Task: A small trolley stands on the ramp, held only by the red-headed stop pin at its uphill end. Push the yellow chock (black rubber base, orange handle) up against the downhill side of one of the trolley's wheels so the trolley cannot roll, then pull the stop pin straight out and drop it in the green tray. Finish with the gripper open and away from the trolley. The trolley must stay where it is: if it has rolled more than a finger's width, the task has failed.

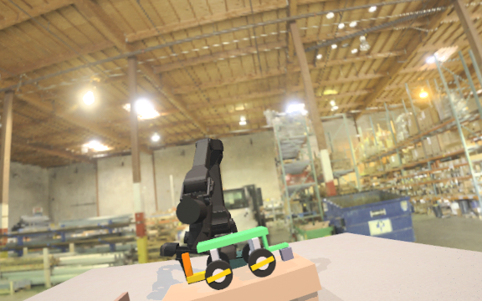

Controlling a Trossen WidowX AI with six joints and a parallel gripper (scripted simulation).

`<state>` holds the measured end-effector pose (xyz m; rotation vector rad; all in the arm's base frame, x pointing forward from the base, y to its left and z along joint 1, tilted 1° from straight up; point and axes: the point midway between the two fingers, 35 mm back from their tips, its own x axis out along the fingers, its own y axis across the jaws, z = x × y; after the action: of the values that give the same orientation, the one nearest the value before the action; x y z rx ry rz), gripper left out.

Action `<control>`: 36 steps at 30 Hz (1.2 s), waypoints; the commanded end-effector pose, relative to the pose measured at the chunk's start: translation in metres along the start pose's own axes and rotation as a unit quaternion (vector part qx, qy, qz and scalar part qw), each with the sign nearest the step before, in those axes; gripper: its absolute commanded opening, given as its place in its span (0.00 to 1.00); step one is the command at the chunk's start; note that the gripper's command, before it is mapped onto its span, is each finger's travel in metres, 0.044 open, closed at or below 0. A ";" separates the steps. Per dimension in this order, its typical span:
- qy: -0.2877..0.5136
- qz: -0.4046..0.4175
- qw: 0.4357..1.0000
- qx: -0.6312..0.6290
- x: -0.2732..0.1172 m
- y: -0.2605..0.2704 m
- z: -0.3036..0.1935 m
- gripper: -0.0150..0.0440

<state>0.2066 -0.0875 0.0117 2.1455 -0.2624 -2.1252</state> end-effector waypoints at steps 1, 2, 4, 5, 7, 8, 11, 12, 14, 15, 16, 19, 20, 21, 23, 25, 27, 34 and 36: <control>-0.001 0.002 1.000 0.002 0.002 -0.002 0.001 0.58; -0.001 0.002 1.000 0.002 0.003 -0.003 0.001 0.58; -0.001 0.002 1.000 0.002 0.004 -0.004 0.001 0.58; -0.001 0.001 1.000 0.002 0.004 -0.004 0.001 0.58; -0.001 0.001 1.000 0.002 0.005 -0.005 0.001 0.58; -0.001 0.001 1.000 0.002 0.005 -0.005 0.001 0.58; -0.001 0.001 1.000 0.002 0.006 -0.006 0.001 0.58; -0.001 0.001 1.000 0.002 0.007 -0.006 0.002 0.58; -0.001 0.001 1.000 0.002 0.007 -0.007 0.002 0.58; -0.001 0.001 1.000 0.002 0.007 -0.007 0.002 0.58; -0.001 0.001 1.000 0.002 0.007 -0.007 0.002 0.58; -0.001 0.001 1.000 0.002 0.007 -0.007 0.002 0.58; -0.001 0.001 1.000 0.002 0.007 -0.007 0.002 0.58; -0.001 0.001 1.000 0.002 0.007 -0.007 0.002 0.58; -0.001 0.000 1.000 0.000 0.007 -0.007 0.002 0.67; -0.001 0.000 1.000 0.000 0.007 -0.007 0.002 0.75; -0.001 0.000 1.000 0.000 0.007 -0.007 0.002 0.83; -0.001 0.000 1.000 0.000 0.003 -0.007 0.002 0.83; -0.001 0.001 1.000 0.001 -0.005 -0.005 0.001 0.83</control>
<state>0.2036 -0.0812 0.0047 2.1346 -0.2576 -2.1374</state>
